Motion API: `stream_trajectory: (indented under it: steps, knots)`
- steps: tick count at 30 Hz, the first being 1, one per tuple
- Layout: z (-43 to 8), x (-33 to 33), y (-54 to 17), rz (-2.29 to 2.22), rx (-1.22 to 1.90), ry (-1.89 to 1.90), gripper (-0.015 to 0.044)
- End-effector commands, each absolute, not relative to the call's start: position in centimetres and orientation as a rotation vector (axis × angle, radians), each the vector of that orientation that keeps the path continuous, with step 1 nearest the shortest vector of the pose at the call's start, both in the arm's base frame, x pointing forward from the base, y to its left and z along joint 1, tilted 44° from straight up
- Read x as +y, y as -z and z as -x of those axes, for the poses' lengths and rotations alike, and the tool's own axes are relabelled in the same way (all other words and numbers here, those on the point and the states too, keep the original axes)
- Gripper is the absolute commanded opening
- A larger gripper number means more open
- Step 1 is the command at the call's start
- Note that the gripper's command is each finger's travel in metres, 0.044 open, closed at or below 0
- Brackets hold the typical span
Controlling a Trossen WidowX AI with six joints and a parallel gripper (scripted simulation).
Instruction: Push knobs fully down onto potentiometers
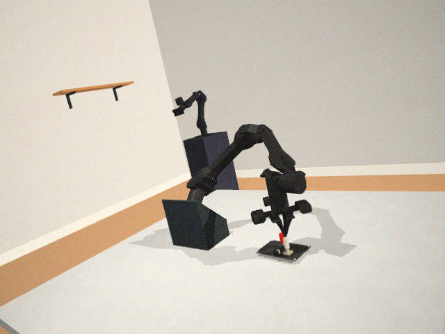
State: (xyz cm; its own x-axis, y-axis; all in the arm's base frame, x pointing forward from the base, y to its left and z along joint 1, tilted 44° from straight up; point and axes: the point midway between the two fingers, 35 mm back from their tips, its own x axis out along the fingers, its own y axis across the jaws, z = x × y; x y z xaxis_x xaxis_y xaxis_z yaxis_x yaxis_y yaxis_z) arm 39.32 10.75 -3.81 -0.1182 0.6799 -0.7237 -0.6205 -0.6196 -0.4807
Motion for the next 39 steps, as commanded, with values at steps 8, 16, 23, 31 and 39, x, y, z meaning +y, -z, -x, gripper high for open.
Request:
stream_trajectory:
  steps: [8, 16, 23, 31, 39]
  knots:
    - [-39.27, 10.82, 4.01, 1.239, -0.069, -1.86, 0.0]
    - [-39.24, 10.97, 4.17, 1.239, -0.069, -1.86, 0.0]
    - [-39.22, 11.1, 4.3, 1.239, -0.069, -1.86, 0.0]
    - [-39.19, 11.24, 4.45, 1.239, -0.07, -1.86, 0.0]
    - [-39.2, 11.2, 4.4, 1.239, -0.07, -1.86, 0.0]
